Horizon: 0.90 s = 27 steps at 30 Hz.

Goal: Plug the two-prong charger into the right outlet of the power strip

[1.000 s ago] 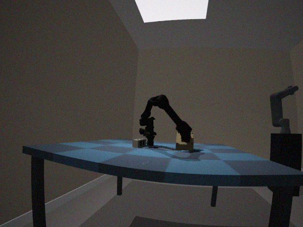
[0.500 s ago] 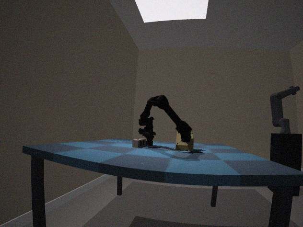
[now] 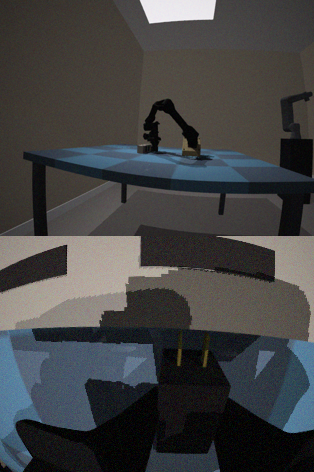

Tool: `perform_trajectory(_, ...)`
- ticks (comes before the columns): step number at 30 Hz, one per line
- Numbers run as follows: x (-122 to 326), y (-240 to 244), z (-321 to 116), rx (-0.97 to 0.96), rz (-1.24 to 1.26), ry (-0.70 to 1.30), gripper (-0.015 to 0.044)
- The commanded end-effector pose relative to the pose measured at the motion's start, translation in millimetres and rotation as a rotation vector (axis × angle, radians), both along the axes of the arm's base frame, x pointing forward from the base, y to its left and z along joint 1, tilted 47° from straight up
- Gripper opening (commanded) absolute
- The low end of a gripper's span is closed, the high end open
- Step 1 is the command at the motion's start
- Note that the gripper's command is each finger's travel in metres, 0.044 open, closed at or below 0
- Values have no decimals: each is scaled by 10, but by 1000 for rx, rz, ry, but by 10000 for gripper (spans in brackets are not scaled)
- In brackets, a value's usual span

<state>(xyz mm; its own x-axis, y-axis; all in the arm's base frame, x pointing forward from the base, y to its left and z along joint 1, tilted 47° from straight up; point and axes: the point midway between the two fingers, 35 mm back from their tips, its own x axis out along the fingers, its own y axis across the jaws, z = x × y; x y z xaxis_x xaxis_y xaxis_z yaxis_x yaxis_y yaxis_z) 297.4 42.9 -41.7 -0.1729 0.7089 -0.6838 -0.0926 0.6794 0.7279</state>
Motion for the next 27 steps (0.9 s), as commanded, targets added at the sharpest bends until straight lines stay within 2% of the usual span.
perform_trajectory(1,18,3,10,3,-4,1,0)
perform_trajectory(27,66,9,12,3,-4,0,0)
